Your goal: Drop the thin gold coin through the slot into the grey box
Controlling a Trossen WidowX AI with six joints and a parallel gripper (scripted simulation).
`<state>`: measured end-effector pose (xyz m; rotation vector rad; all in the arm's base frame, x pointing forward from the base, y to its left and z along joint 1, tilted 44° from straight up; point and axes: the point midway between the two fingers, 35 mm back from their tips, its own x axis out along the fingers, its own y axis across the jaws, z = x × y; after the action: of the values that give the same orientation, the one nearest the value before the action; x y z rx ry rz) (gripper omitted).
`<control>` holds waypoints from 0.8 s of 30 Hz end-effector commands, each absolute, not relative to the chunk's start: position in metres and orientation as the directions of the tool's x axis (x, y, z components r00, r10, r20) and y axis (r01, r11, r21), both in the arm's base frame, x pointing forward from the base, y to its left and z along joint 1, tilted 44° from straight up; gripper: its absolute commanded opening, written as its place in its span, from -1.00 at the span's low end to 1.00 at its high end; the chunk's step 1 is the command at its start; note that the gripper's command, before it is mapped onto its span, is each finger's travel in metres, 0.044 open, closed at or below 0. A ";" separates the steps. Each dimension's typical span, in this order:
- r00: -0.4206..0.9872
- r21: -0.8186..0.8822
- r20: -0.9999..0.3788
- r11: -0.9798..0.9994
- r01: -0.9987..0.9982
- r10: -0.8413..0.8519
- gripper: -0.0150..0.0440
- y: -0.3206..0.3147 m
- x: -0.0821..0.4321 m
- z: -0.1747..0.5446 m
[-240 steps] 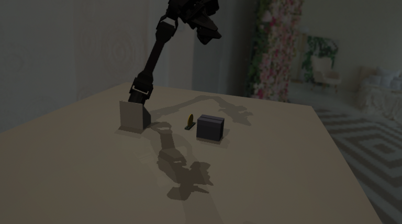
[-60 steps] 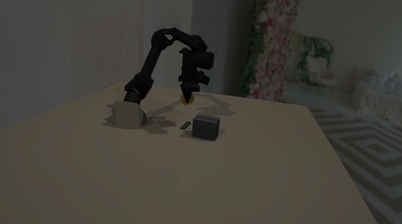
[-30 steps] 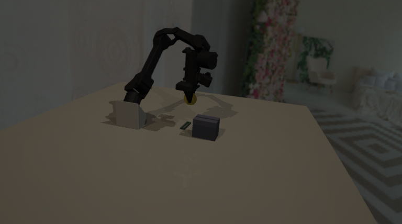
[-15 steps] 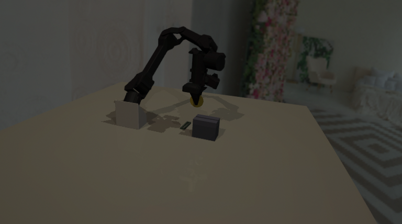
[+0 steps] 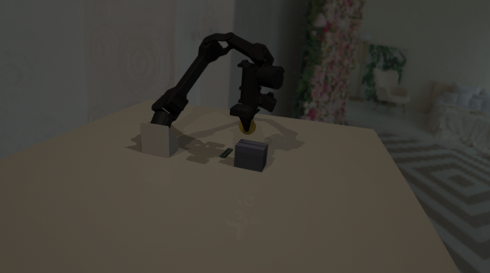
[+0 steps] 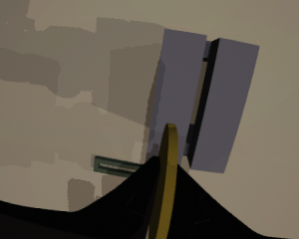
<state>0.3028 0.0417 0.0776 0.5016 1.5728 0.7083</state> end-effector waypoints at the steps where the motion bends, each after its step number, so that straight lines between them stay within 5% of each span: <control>1: -0.123 0.691 -0.722 0.716 -0.093 0.681 -0.49 0.037 0.314 0.072; 24: -0.126 0.695 -0.718 0.714 -0.086 0.684 -0.49 0.034 0.325 0.063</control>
<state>0.3246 0.0346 0.0643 0.5014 1.5680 0.7076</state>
